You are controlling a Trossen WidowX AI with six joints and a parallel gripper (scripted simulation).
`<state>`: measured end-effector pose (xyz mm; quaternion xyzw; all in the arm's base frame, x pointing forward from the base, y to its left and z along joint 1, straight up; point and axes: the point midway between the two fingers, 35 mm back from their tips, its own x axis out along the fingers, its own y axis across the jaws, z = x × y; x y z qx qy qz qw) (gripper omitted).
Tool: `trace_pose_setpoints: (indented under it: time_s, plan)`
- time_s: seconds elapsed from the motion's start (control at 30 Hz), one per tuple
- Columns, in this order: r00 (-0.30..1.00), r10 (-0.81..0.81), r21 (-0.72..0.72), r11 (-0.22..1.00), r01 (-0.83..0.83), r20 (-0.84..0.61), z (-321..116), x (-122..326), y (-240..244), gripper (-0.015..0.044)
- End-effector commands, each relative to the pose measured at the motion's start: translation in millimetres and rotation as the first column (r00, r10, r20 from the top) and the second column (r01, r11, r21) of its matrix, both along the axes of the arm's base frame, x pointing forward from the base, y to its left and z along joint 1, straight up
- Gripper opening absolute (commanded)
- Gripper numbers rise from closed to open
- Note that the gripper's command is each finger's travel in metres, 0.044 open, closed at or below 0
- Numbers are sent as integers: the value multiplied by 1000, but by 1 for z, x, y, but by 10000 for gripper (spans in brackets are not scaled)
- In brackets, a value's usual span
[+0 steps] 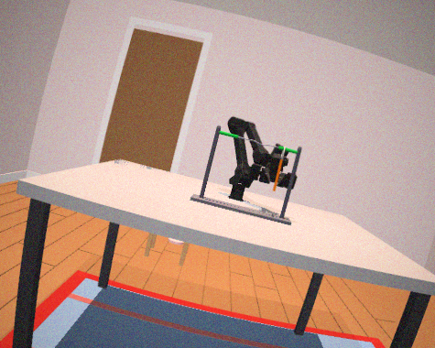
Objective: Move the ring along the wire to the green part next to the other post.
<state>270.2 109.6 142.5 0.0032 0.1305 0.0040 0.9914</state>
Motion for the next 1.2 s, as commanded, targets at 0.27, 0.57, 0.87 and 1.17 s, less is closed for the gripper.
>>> trace_pose_setpoints:
  time_s: [0.27, 0.57, 0.87, 1.17]
  plan:
    - [1000, 0, -1, 1000, 0, -1, 12, -43, -1, 344]
    - [1000, 1, -1, 1000, -1, 1, 13, -48, -3, 440]
    - [1000, 1, -1, 1000, -1, 1, 13, -48, -3, 440]
    - [1000, 1, -1, 1000, -1, 1, 13, -48, -3, 440]
